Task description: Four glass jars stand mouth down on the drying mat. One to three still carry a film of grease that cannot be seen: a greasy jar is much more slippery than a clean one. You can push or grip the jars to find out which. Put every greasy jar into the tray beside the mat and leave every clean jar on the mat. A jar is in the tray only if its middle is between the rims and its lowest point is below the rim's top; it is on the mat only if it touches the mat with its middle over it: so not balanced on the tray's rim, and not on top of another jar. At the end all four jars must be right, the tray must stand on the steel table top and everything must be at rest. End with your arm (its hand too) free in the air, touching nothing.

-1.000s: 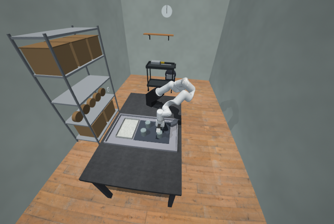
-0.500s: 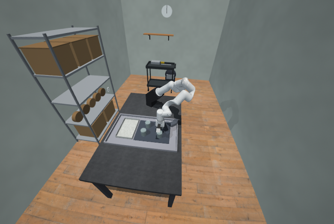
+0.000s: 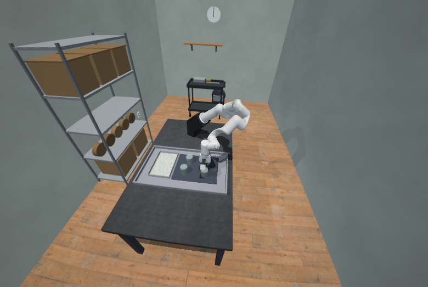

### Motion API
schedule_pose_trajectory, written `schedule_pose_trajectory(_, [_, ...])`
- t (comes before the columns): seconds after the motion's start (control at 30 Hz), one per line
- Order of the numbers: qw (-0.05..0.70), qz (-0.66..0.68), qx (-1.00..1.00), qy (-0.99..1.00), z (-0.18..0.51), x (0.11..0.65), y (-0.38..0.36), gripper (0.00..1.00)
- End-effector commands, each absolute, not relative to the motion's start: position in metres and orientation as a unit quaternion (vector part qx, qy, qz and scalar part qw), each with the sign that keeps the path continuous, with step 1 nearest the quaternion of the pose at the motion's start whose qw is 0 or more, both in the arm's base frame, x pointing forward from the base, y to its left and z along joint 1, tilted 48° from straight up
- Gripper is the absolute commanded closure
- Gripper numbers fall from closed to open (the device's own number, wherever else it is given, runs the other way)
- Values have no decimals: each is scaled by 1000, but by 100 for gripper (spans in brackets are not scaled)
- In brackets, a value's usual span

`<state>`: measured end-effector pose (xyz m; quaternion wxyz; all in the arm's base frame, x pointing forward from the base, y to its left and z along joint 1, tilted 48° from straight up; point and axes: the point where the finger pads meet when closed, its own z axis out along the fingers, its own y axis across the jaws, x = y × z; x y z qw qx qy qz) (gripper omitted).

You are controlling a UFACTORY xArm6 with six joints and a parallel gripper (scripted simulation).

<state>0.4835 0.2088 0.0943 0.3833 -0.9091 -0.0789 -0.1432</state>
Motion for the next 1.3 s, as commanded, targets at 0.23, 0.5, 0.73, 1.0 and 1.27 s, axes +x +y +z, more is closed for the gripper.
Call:
schedule_pose_trajectory(0.23, [383,-145,-909,-79,96,485,208,100])
schedule_pose_trajectory(0.5, [383,-145,-909,-79,97,486,207,100])
schedule_pose_trajectory(0.73, [383,-145,-909,-79,98,487,207,100])
schedule_pose_trajectory(1.0, [383,-145,-909,-79,99,488,206,100])
schedule_pose_trajectory(1.27, [383,-145,-909,-79,100,488,205,100])
